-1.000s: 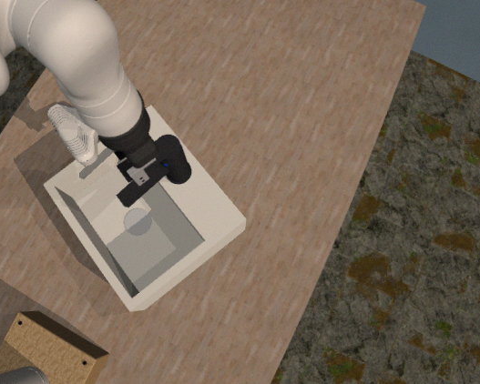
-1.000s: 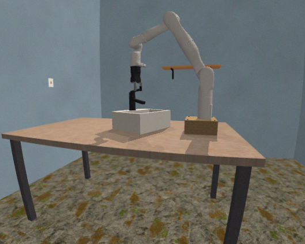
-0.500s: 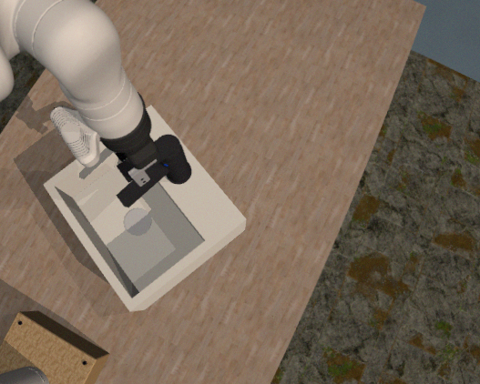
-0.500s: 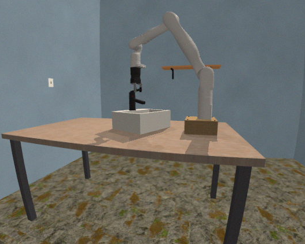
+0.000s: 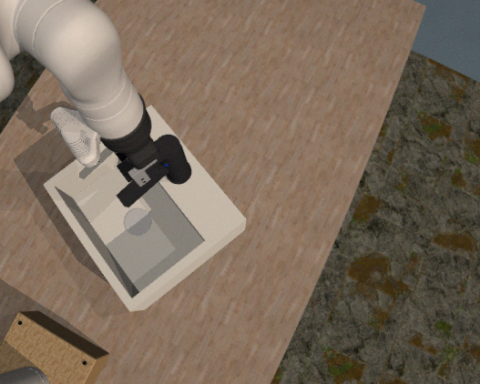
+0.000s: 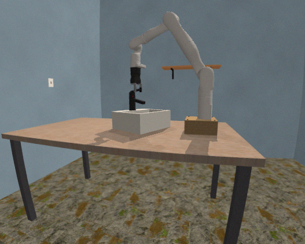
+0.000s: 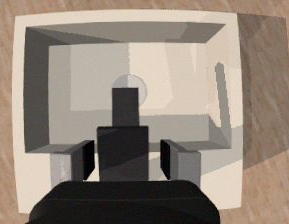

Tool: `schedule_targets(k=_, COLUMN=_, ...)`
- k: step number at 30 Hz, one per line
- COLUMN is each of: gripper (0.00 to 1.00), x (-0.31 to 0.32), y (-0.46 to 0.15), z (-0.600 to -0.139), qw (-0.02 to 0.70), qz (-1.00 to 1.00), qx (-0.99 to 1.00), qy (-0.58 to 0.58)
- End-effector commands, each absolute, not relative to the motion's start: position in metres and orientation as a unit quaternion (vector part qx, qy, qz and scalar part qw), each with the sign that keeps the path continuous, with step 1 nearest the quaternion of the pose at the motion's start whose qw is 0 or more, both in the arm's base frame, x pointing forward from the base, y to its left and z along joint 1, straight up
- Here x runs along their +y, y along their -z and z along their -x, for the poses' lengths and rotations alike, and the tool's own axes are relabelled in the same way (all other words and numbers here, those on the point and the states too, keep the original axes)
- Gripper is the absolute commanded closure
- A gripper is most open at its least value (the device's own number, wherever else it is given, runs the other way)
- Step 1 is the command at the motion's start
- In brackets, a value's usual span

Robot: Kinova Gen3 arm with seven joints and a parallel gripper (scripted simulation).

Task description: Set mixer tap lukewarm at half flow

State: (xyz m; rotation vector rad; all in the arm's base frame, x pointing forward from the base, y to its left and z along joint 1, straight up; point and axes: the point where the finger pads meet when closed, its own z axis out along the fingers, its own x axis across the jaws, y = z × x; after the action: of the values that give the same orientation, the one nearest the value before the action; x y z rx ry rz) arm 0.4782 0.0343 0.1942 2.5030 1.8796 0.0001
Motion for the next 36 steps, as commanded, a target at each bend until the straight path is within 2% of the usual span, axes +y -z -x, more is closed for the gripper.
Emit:
schedule_targets(k=1, gripper=0.0, x=0.0354, y=-0.193, z=-0.4802, qw=0.006, qz=-0.799, qx=0.602, qy=-0.004)
schedule_targets(k=25, gripper=0.0, x=0.0354, y=-0.193, z=-0.4802, qw=0.006, qz=-0.799, qx=0.602, qy=-0.004)
schedule_targets(k=26, gripper=1.0, x=0.0354, y=-0.193, z=-0.4802, qw=0.006, qz=-0.799, qx=0.602, qy=-0.004)
schedule_targets(k=36, gripper=1.0, x=0.0354, y=-0.193, z=-0.4802, qw=0.006, qz=-0.799, qx=0.602, qy=-0.004)
